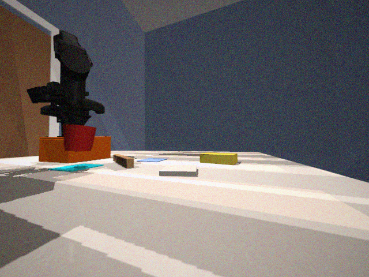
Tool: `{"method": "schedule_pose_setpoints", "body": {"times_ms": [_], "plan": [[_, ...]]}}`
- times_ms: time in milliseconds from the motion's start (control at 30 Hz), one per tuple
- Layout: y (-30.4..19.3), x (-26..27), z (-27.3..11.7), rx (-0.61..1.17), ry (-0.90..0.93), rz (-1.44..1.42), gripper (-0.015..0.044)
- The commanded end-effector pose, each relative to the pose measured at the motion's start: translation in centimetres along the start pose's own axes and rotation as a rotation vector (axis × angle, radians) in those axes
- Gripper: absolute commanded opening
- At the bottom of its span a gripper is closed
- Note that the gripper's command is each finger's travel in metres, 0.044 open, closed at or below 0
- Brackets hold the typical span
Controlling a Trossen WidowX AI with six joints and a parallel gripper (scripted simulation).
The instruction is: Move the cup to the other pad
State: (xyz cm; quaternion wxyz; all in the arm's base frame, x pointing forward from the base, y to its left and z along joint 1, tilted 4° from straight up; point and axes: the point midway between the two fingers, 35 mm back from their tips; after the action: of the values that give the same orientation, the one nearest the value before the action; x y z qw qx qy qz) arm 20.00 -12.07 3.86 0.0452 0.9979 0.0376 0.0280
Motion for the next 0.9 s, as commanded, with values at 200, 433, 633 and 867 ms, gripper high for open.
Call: {"method": "schedule_pose_setpoints", "body": {"times_ms": [200, 433, 633, 867], "plan": [[-0.2, -0.4, 1.9, 0.014, -0.012, -0.004, 0.0000], [-0.2, -0.5, 2.9, 0.014, -0.013, -0.004, 0.0000], [-0.2, -0.7, 3.8, 0.014, -0.013, -0.004, 0.0000], [-0.2, -0.7, 4.2, 0.014, -0.013, -0.004, 0.0000]]}}
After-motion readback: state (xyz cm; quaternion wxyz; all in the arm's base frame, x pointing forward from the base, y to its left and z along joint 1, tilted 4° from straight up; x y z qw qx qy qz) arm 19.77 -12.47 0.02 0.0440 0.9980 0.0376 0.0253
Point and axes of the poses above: the point midway between the two fingers, 35 mm back from their tips, its own z axis out along the fingers, its own x axis across the jaws, y = z × x, and after that the axes turned 6 degrees about -z, right-handed
